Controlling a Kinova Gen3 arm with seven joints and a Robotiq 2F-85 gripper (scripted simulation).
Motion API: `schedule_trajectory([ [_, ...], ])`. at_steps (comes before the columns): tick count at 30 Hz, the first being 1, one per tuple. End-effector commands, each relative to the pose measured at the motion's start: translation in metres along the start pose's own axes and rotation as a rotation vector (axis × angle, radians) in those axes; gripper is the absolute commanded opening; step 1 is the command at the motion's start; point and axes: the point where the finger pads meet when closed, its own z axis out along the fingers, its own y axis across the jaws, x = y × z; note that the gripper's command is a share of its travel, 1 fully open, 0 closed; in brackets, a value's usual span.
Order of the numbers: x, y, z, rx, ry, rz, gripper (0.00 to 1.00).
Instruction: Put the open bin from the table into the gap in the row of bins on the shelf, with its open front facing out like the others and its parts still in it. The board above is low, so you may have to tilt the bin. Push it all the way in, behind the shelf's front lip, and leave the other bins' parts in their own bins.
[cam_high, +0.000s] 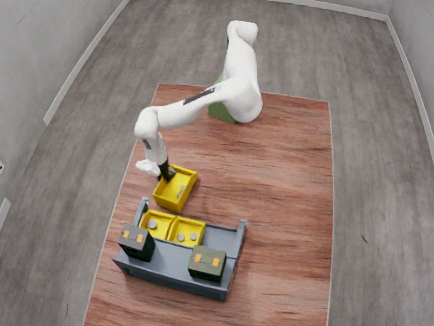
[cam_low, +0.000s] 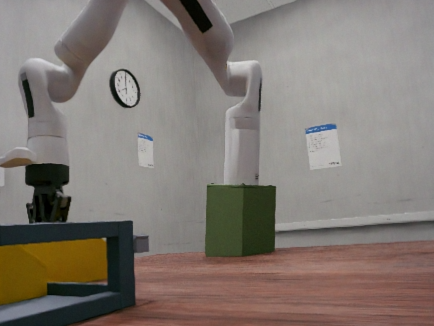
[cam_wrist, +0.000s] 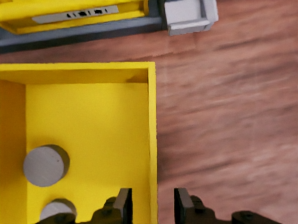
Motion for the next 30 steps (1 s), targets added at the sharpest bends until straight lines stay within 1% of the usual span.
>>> schedule_trajectory([
  [1, 0.0007, 0.0004, 0.0002, -0.001, 0.002, 0.0, 0.35],
  [30, 0.0007, 0.0004, -0.0044, -0.001, 0.002, 0.0, 0.35],
])
